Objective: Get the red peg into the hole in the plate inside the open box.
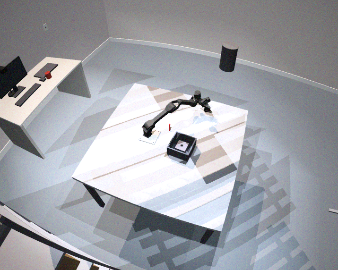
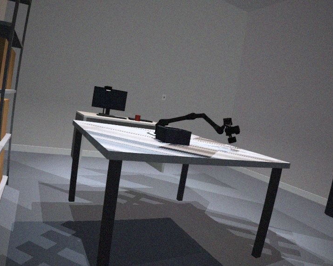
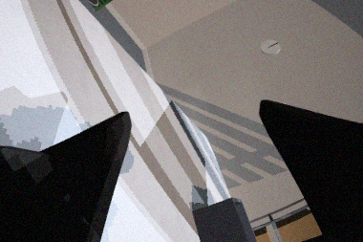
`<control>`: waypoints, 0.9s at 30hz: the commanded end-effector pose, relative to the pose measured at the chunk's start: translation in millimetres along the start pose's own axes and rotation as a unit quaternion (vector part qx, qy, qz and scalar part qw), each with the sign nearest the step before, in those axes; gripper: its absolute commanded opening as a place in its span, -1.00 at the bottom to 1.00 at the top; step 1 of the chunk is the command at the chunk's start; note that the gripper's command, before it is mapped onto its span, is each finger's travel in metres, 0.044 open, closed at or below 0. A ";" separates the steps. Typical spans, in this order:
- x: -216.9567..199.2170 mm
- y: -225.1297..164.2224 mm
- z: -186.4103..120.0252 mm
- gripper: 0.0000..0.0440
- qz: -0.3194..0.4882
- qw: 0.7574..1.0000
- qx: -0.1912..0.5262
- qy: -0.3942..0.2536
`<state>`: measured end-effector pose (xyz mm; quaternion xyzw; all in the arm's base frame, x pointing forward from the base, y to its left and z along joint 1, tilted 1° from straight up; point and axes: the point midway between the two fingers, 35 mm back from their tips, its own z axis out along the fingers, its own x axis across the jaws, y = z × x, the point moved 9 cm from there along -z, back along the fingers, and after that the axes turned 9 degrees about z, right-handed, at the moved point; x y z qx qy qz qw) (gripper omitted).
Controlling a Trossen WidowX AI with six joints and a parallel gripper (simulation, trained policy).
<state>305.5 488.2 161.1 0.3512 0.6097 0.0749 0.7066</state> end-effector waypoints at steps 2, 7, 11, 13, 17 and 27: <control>-9.5 7.4 -0.3 0.98 0.009 1.000 -0.013 0.007; -38.8 14.1 14.9 1.00 0.034 0.998 -0.034 0.038; -70.4 10.3 34.6 1.00 0.068 0.994 -0.031 0.076; -87.2 5.5 44.7 1.00 0.089 0.991 -0.023 0.100; -118.8 -9.8 59.9 1.00 0.136 0.979 0.008 0.153; -175.5 -59.2 63.3 1.00 0.235 0.928 0.133 0.256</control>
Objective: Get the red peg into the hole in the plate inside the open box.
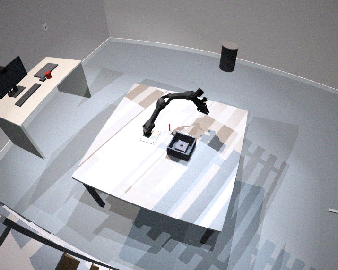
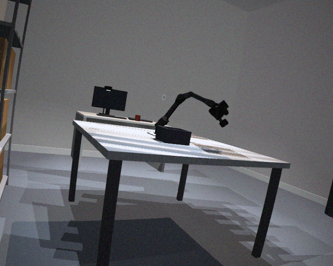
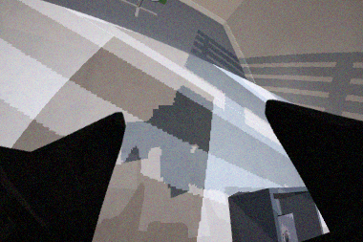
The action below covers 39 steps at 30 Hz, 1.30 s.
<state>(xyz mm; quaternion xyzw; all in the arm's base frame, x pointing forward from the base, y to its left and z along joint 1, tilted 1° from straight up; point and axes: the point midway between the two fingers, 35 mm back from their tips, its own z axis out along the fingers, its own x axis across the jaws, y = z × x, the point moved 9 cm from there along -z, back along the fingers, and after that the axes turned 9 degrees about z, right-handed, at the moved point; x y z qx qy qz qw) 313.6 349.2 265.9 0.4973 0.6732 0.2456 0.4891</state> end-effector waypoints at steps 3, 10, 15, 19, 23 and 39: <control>-38.2 -21.8 -17.7 1.00 0.080 0.992 0.088 0.041; -69.3 -46.9 -40.9 1.00 0.167 0.969 0.175 0.057; -87.6 -67.9 -56.2 1.00 0.224 0.943 0.239 0.053; -100.3 -86.1 -67.6 1.00 0.266 0.918 0.291 0.042; -111.3 -105.6 -78.0 1.00 0.304 0.889 0.341 0.025; -129.6 -183.1 -92.9 1.00 0.413 0.780 0.467 -0.052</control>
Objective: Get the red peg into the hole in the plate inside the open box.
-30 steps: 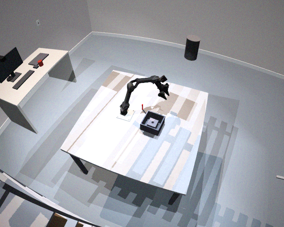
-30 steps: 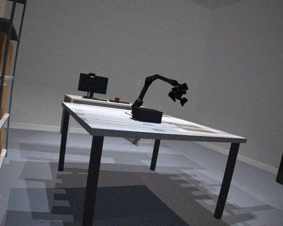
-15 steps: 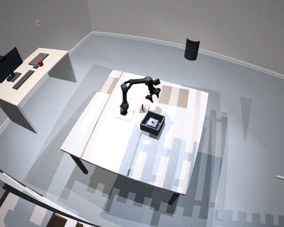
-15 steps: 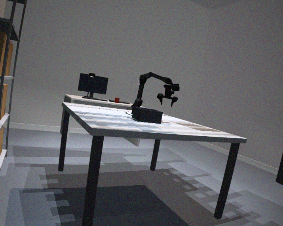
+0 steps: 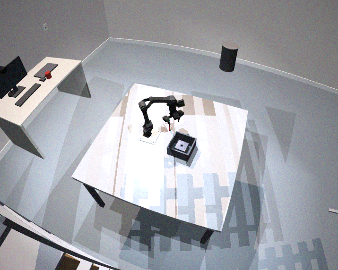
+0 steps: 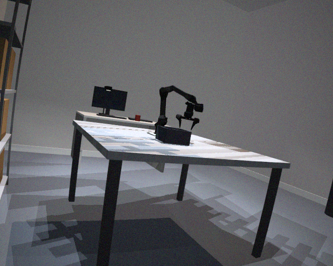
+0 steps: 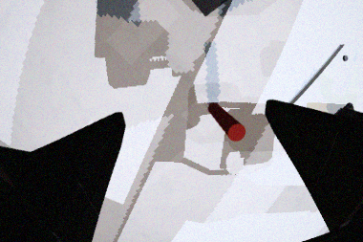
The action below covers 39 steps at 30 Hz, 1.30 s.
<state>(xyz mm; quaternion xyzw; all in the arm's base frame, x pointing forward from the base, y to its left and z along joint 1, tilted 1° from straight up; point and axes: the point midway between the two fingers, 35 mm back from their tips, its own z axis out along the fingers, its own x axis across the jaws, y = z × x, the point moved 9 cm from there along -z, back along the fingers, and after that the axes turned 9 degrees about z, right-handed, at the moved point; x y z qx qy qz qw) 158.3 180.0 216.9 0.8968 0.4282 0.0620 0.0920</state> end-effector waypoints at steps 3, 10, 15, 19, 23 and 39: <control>-10.2 -4.9 22.0 1.00 0.037 0.999 0.020 -0.007; -14.2 -12.2 53.0 0.99 0.058 0.998 0.033 0.000; -16.4 -15.5 71.3 0.82 0.062 0.997 0.041 -0.003; -18.9 -18.1 84.8 0.35 0.066 0.996 0.050 -0.015; -19.2 -18.4 92.1 -0.13 0.072 0.996 0.056 -0.027; -9.2 -1.5 62.3 -1.00 0.073 0.997 0.030 -0.021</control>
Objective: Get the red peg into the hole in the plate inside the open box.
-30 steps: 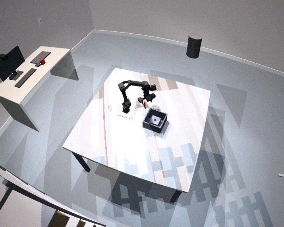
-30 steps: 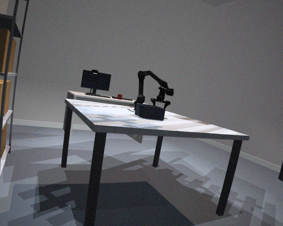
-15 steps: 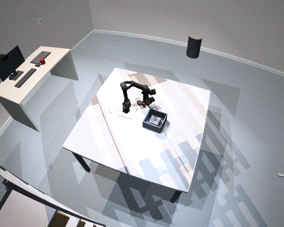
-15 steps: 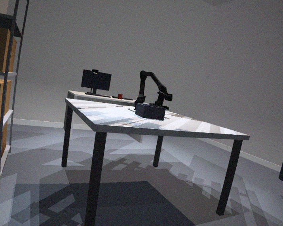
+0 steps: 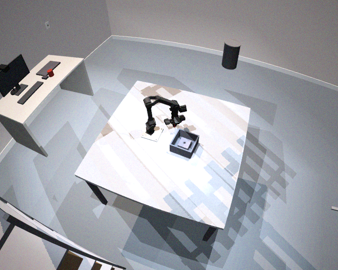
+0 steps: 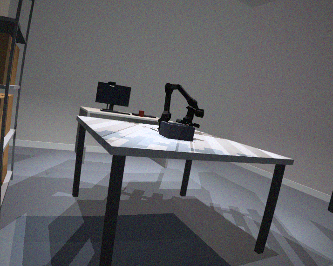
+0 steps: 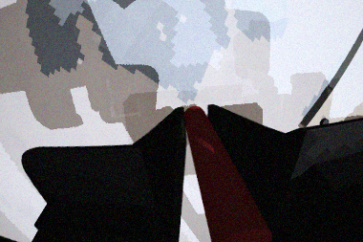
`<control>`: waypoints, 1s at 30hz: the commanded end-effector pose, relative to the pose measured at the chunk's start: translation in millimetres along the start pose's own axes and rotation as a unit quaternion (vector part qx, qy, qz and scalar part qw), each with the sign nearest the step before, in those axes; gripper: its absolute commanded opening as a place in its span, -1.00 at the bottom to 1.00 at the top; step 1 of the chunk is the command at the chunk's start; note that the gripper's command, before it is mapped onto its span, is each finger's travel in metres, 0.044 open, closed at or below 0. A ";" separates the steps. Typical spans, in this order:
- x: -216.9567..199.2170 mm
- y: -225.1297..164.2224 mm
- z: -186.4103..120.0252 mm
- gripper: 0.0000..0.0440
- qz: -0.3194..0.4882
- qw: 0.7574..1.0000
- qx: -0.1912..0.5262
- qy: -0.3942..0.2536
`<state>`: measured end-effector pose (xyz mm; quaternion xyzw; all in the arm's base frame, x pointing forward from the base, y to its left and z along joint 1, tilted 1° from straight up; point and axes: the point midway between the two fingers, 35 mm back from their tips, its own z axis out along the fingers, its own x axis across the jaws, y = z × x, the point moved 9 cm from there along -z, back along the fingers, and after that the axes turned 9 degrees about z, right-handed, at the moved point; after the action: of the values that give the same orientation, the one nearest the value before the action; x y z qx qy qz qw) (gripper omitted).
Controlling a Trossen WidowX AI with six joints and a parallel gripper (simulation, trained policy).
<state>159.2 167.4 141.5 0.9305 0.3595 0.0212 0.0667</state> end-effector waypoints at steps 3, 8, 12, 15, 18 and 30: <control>4.0 11.1 -29.6 -1.00 0.003 1.000 -0.016 0.026; 6.3 23.1 -55.8 -1.00 0.021 0.998 -0.030 0.046; 7.3 34.5 -72.0 -1.00 0.043 0.996 -0.042 0.058; 8.3 44.3 -78.1 -0.99 0.064 0.995 -0.051 0.064; 10.5 56.1 -83.0 -1.00 0.085 0.992 -0.061 0.070; 17.9 108.8 -88.7 -1.00 0.151 0.980 -0.097 0.081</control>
<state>227.8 117.0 242.5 0.9577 0.2257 0.1357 0.1161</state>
